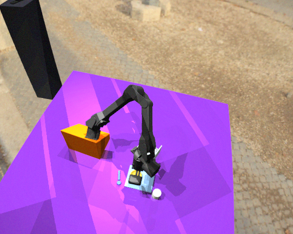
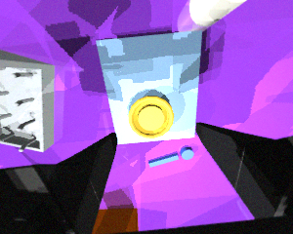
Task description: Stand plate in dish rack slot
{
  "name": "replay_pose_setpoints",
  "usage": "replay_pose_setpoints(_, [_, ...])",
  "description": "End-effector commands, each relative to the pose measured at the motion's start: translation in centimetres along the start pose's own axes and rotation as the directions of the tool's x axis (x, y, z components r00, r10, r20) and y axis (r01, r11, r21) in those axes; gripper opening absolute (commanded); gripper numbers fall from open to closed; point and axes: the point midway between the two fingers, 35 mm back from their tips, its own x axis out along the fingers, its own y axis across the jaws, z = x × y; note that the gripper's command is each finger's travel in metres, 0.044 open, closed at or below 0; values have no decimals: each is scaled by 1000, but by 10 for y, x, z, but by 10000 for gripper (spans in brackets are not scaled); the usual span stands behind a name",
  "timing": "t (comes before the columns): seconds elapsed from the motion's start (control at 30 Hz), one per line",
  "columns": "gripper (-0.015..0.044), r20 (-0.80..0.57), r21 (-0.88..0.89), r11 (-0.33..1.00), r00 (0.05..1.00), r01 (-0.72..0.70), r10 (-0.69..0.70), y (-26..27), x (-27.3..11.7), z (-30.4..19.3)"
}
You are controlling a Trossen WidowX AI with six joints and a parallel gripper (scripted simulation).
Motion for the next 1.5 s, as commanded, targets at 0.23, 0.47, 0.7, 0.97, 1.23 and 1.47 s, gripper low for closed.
replay_pose_setpoints(0.23, [400, 2, 5, 1000, 1000, -4, 4, 1, 19, 0])
replay_pose_setpoints(0.47, [400, 2, 5, 1000, 1000, -5, 5, 1, 31, -1])
replay_pose_setpoints(0.7, [400, 2, 5, 1000, 1000, -5, 5, 1, 42, -2])
replay_pose_setpoints(0.97, [400, 2, 5, 1000, 1000, -7, 7, 2, 55, -4])
replay_pose_setpoints(1.23, [359, 2, 5, 1000, 1000, -8, 8, 3, 60, -5])
replay_pose_setpoints(1.47, [346, 2, 5, 1000, 1000, -8, 8, 3, 60, -5])
